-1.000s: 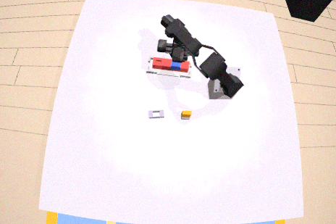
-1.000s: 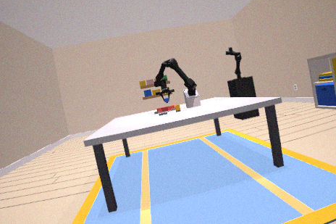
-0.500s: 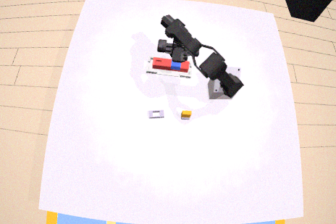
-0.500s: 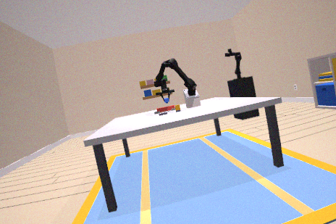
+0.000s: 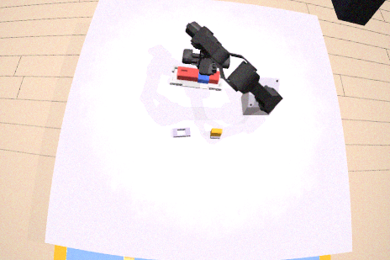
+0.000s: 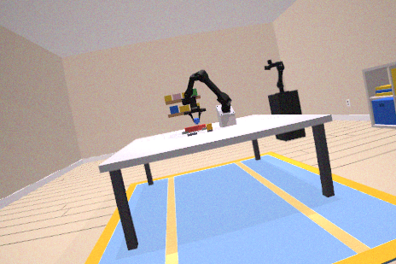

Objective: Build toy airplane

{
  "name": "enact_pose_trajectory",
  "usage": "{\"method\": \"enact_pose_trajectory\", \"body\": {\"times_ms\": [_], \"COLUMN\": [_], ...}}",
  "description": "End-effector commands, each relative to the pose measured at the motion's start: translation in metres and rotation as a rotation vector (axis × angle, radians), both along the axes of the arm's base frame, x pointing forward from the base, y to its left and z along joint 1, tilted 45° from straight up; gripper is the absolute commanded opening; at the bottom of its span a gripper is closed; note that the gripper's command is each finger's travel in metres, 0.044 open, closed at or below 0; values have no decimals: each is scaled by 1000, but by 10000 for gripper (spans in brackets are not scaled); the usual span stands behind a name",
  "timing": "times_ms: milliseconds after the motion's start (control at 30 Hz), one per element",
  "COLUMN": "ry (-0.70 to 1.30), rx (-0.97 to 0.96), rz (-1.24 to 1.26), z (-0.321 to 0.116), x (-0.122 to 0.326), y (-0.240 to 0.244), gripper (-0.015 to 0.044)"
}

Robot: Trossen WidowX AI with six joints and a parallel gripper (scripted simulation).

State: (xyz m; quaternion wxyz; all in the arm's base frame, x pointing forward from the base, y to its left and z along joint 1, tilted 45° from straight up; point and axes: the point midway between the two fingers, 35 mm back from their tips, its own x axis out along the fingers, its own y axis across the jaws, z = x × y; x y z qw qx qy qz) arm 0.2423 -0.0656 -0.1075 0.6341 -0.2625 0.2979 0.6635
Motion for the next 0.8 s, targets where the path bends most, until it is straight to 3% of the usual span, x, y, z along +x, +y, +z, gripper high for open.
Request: {"method": "enact_pose_trajectory", "body": {"times_ms": [0, 433, 567, 733, 767], "ry": [14, 5, 5, 5, 5], "rx": [10, 5, 5, 5, 5], "rz": [-4, 2, 2, 2, 2], "z": [-6, -10, -10, -10, -10], "x": [-4, -3, -3, -3, -3], "y": [7, 11, 11, 11, 11], "gripper": [197, 209, 183, 51, 78]}}
